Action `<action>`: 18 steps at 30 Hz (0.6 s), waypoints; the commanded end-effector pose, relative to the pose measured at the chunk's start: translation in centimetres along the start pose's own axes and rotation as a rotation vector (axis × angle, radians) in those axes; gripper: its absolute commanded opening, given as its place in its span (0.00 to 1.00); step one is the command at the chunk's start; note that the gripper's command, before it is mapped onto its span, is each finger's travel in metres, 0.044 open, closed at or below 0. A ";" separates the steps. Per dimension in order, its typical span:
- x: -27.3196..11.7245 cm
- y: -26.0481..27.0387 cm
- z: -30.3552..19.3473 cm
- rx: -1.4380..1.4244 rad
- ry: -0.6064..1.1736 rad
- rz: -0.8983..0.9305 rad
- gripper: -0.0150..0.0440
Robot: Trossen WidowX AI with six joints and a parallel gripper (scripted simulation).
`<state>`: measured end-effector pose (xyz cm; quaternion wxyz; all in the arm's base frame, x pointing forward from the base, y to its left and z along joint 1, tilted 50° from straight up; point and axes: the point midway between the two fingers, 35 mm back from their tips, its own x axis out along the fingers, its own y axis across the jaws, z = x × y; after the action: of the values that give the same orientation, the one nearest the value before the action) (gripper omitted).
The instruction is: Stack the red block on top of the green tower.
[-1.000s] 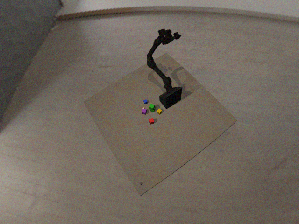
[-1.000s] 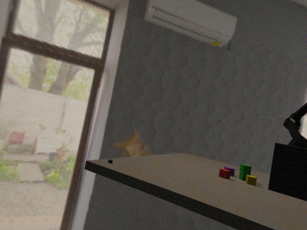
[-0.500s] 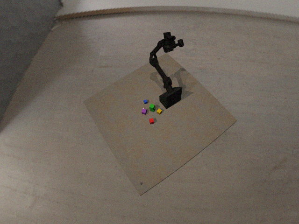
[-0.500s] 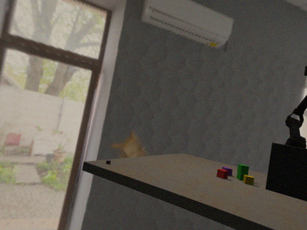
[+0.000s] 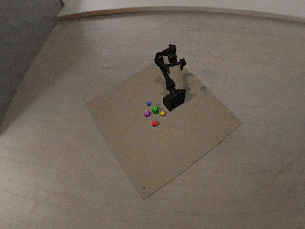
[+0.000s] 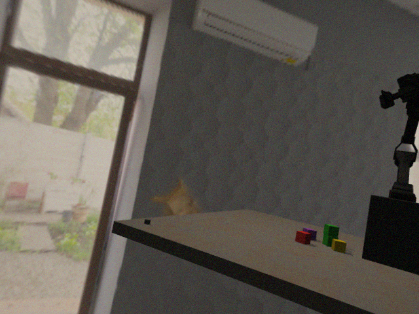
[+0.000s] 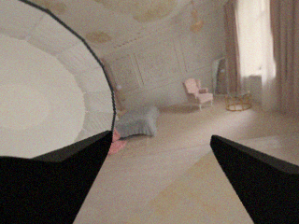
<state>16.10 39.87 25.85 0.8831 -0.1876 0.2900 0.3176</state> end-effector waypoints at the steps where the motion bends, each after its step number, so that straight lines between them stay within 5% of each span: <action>1: 4.5 -3.7 -2.1 0.066 0.098 -0.130 1.00; 18: 15.6 -20.2 -14.2 0.358 0.462 -0.605 1.00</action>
<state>32.08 28.41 11.26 0.8826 -0.1760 0.4360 0.0022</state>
